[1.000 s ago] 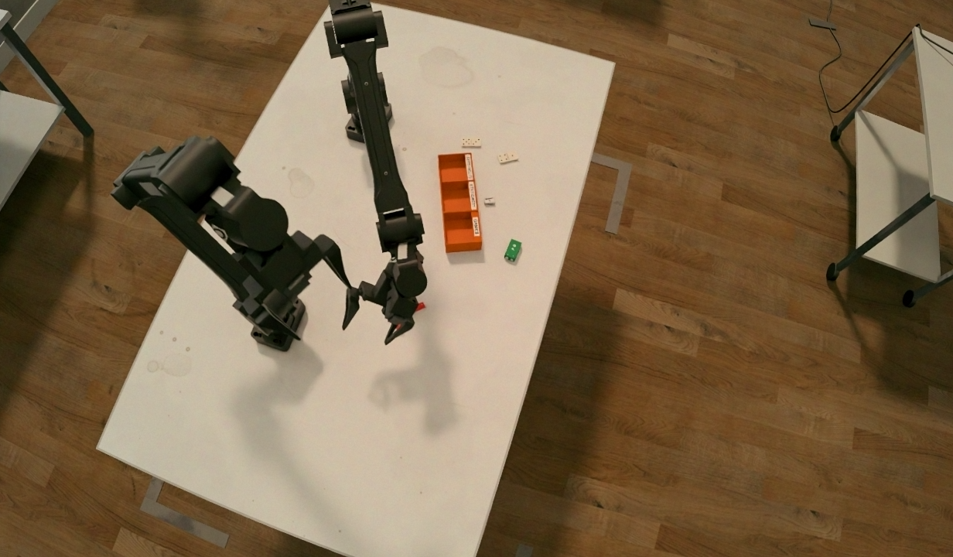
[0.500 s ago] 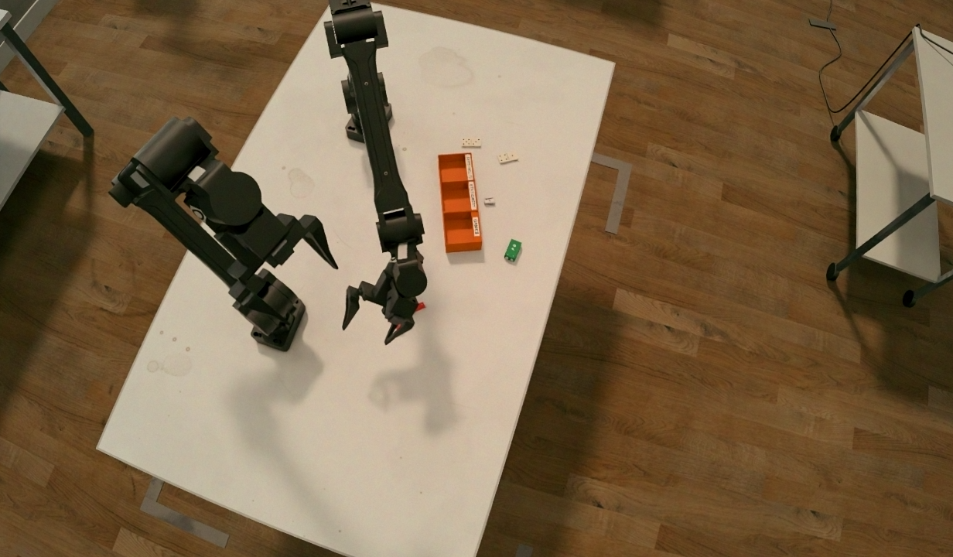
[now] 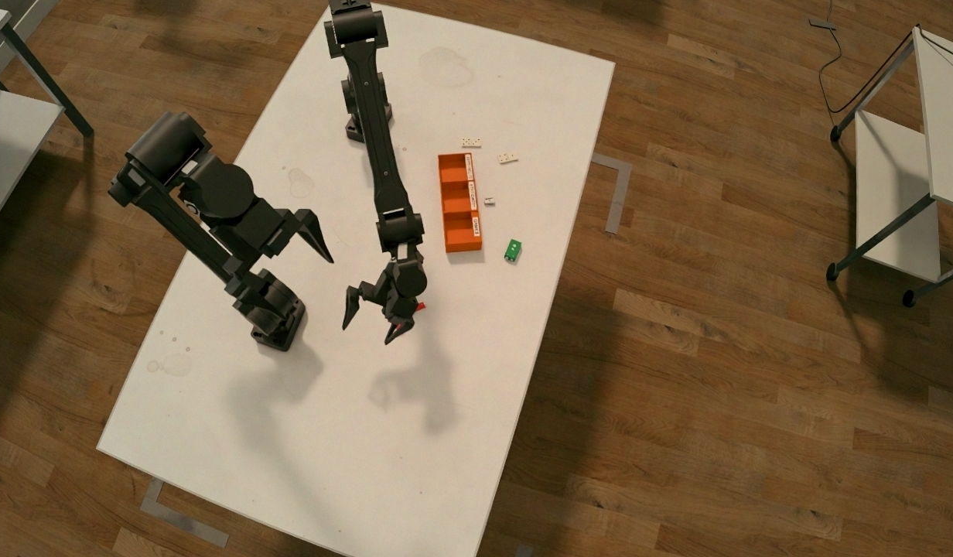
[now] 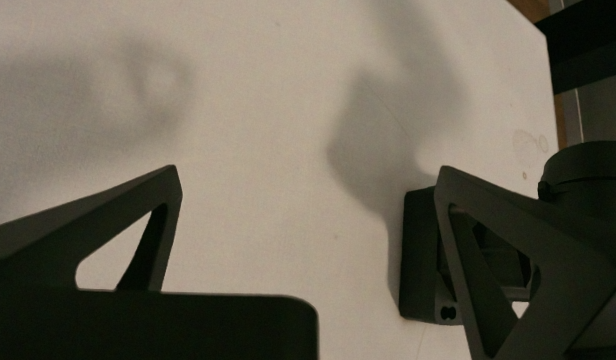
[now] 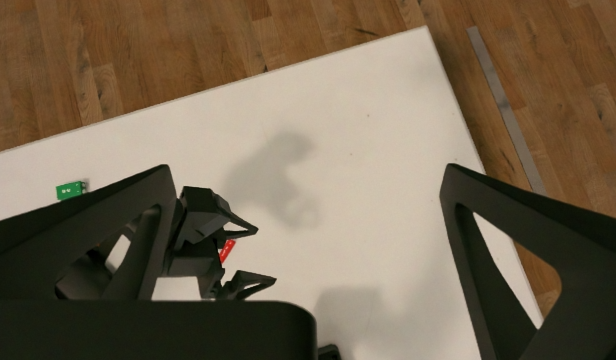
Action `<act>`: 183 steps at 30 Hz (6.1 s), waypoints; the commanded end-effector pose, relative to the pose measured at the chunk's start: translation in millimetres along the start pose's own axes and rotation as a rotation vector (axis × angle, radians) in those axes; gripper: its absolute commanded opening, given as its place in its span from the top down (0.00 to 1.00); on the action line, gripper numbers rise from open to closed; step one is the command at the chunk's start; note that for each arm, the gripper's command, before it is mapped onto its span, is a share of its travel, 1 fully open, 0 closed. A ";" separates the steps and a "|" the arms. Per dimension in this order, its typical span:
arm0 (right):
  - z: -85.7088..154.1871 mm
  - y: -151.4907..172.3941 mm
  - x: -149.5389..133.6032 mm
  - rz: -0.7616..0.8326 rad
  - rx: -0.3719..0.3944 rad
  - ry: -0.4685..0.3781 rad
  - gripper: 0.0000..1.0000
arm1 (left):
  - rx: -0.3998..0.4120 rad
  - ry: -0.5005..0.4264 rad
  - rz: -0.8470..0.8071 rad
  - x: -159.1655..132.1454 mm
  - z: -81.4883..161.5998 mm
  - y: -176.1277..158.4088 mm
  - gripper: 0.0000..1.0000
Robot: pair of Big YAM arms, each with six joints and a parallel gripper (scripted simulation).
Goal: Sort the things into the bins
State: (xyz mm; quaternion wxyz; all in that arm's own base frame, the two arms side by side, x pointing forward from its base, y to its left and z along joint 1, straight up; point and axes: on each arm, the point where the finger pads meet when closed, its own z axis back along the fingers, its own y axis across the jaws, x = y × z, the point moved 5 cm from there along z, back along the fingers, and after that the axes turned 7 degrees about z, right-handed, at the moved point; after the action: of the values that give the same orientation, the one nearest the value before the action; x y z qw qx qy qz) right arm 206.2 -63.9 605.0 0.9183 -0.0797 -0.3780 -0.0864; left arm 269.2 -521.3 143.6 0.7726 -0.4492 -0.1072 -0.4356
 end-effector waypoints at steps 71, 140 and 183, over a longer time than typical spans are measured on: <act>28.7 5.9 13.9 0.035 0.018 -0.097 0.00 | 0.103 -0.029 0.095 50.0 90.6 -46.8 0.00; 28.7 5.9 13.9 0.035 0.018 -0.097 0.00 | 1.001 0.131 1.077 -167.9 374.3 15.0 0.00; 28.7 5.9 13.9 0.035 0.018 -0.097 0.00 | 1.000 0.121 1.076 -165.4 375.9 12.0 0.00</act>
State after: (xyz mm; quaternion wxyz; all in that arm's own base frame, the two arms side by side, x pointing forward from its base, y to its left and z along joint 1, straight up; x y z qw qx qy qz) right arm 207.6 -59.0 605.0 0.9195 -0.0741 -0.3791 -0.0729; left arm 257.9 -122.6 248.5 0.9970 -0.0004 -0.0007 0.0776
